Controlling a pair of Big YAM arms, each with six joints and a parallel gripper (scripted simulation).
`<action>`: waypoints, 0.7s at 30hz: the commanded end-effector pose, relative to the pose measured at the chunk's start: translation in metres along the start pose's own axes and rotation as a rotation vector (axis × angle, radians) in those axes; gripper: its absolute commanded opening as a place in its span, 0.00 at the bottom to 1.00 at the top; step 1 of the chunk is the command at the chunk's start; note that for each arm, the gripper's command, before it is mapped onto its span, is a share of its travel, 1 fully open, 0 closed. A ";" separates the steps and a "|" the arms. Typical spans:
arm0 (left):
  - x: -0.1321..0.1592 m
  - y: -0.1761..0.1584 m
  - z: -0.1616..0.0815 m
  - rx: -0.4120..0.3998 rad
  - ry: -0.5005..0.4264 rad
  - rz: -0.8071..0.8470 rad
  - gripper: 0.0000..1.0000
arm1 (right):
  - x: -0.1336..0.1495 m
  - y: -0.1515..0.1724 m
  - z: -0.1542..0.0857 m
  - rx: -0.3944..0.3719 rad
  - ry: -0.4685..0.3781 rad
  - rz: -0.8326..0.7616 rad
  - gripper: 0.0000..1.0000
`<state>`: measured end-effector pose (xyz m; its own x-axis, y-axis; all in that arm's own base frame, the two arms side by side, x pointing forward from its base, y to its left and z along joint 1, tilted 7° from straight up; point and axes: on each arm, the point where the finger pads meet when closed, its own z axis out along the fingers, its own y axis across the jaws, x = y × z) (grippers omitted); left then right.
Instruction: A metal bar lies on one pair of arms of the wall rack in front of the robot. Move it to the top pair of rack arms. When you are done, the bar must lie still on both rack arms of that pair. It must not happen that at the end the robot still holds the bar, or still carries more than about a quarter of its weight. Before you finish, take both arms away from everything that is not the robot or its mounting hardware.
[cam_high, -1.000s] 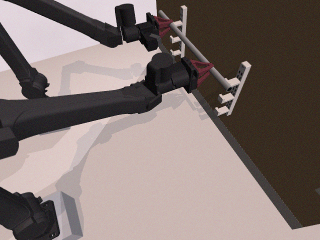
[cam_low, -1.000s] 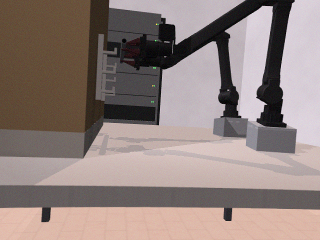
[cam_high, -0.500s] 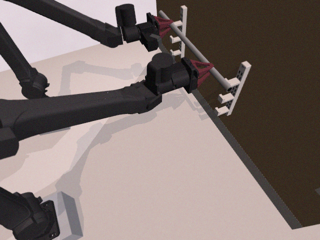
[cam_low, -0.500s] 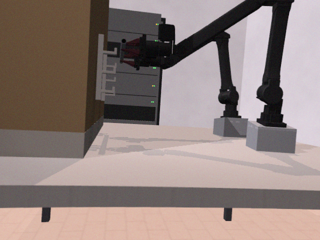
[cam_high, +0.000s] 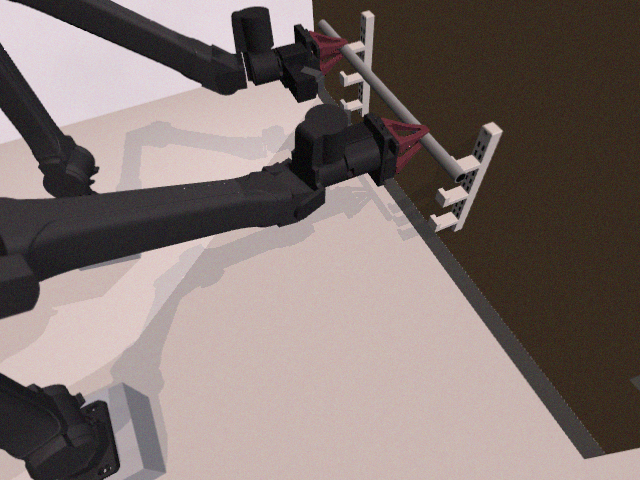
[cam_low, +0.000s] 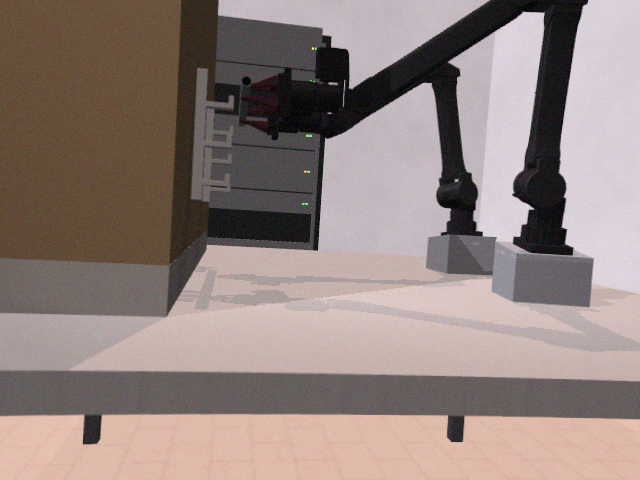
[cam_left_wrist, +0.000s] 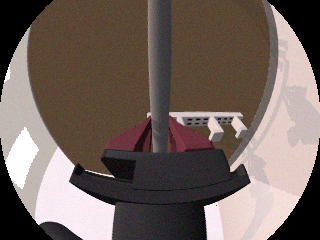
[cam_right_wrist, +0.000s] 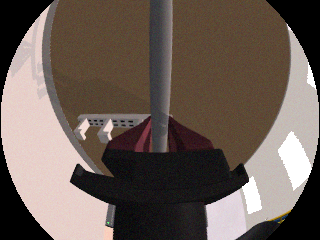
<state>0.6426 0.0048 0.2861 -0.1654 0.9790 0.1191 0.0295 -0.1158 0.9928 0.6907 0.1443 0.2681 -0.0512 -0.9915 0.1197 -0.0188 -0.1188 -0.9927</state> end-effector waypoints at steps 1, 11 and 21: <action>0.005 0.037 0.016 -0.068 0.012 -0.012 0.00 | 0.006 -0.054 0.016 0.090 0.014 0.031 0.00; 0.005 0.037 0.021 -0.068 0.012 -0.012 0.00 | 0.005 -0.054 0.021 0.090 0.014 0.031 0.00; 0.005 0.037 0.030 -0.068 0.012 -0.012 0.00 | 0.005 -0.055 0.029 0.090 0.014 0.031 0.00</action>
<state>0.6549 0.0071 0.2865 -0.1660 0.9790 0.1182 0.0251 -0.1156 0.9930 0.7032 0.1439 0.2684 -0.0515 -0.9915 0.1195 -0.0186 -0.1187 -0.9928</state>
